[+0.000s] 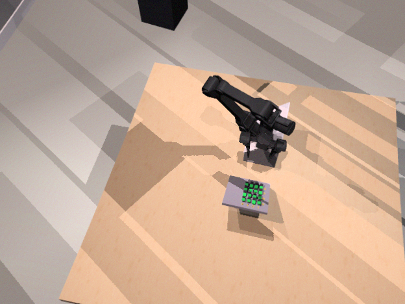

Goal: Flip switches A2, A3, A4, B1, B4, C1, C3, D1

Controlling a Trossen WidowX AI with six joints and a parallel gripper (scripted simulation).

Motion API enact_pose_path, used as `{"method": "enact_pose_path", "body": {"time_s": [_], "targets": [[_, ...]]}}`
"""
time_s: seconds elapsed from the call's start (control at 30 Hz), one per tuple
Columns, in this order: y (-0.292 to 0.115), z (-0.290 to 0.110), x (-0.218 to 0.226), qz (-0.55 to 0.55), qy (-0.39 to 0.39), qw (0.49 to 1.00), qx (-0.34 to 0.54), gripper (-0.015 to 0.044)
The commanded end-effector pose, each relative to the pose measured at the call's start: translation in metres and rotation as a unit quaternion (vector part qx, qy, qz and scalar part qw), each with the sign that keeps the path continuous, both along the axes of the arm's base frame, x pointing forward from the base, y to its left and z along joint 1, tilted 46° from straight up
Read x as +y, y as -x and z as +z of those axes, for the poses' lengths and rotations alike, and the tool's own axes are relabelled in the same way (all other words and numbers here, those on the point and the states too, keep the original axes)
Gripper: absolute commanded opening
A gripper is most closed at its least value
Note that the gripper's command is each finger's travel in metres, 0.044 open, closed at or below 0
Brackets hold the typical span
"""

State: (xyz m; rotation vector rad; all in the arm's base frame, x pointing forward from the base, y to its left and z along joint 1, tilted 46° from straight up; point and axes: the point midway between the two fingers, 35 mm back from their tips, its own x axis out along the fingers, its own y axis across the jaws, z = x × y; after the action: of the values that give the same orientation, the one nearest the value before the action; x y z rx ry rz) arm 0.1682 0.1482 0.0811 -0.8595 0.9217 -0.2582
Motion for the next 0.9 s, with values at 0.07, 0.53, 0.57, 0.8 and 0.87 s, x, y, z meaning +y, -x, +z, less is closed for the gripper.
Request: {"method": "enact_pose_path", "body": {"time_s": [0.07, 0.53, 0.57, 0.8, 0.87], "targets": [[-0.008, -0.006, 0.001, -0.001, -0.004, 1.0, 0.003, 0.0321], [-0.1, -0.048, -0.01, -0.009, -0.028, 1.0, -0.005, 0.0], [-0.1, -0.048, -0.01, -0.009, -0.028, 1.0, -0.005, 0.0], [-0.121, -0.069, -0.029, 0.001, -0.03, 0.999, -0.015, 0.0], [-0.121, -0.069, -0.029, 0.001, -0.03, 0.999, -0.015, 0.0]]}}
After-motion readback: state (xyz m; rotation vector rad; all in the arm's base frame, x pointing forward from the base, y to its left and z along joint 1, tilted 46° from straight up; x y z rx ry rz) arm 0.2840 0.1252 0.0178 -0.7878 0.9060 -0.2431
